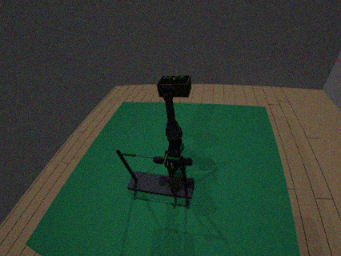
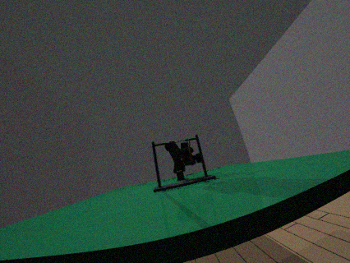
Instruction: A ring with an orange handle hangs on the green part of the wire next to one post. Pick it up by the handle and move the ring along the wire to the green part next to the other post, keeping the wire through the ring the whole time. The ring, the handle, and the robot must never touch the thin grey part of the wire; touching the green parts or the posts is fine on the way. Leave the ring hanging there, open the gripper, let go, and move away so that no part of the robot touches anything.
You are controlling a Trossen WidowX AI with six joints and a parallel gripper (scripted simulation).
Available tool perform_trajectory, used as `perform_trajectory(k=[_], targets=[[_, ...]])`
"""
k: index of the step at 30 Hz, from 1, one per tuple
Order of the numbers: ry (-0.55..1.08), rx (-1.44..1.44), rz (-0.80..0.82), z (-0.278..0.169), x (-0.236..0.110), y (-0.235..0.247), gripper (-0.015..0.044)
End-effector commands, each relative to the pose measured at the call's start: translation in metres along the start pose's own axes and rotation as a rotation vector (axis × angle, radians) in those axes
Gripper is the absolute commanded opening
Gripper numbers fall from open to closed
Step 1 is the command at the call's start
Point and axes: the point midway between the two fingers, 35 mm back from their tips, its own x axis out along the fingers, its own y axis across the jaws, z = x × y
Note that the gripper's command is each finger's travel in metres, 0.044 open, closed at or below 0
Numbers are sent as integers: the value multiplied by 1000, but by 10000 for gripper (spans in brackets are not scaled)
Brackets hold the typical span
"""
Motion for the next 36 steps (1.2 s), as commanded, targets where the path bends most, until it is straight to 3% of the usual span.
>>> perform_trajectory(k=[1, 6, 18, 36], targets=[[1, 5, -3, -1, 0, 0, -150], [1, 5, -3, -1, 0, 0, -150], [0, 0, 0, 0, -1, 0, 160], [3, 3, -2, 2, -32, 1, 160]])
